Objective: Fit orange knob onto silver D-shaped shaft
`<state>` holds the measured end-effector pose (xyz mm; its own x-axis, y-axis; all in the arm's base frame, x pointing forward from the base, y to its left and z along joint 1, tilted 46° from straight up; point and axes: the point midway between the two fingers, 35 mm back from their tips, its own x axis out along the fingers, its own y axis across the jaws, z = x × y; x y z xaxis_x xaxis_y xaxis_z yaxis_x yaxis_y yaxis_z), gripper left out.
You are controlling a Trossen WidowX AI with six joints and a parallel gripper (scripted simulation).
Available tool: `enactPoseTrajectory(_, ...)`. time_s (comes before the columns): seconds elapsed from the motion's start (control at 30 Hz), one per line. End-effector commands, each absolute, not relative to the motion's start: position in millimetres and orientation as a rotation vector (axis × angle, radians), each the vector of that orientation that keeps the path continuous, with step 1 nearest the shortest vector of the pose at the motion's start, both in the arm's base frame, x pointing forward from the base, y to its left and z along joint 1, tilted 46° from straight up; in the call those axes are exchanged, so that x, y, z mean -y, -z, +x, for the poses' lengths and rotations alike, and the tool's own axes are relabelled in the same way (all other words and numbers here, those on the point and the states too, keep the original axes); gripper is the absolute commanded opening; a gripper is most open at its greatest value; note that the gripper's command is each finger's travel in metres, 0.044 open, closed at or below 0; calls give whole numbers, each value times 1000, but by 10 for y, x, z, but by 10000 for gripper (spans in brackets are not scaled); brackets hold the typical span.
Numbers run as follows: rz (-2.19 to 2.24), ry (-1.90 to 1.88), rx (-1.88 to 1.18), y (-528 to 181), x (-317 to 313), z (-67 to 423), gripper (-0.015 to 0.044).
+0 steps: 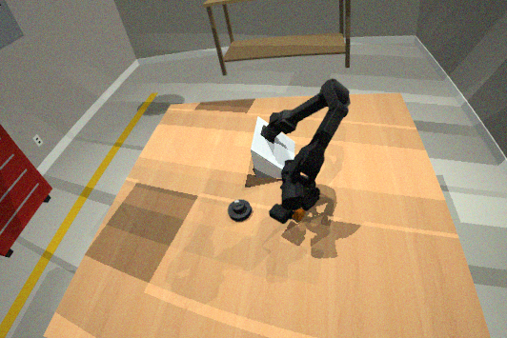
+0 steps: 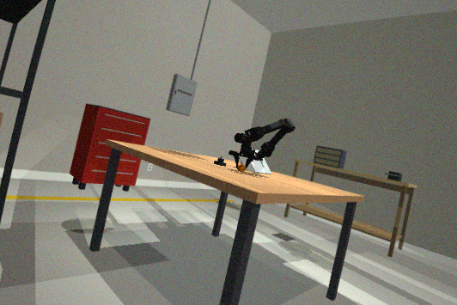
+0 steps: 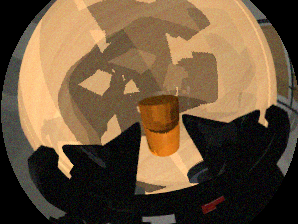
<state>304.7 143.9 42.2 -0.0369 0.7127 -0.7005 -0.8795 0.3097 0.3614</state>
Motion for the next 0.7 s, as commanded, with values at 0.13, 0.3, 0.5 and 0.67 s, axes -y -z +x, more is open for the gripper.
enactPoseTrajectory(0.13,-220,-1297,-956,-428,-1439,3049,339)
enactPoseTrajectory(0.3,-220,-1297,-956,-428,-1439,3049,440)
enactPoseTrajectory(0.5,-220,-1297,-956,-428,-1439,3049,440)
enactPoseTrajectory(0.67,-221,-1295,-959,-767,-1077,3076,440)
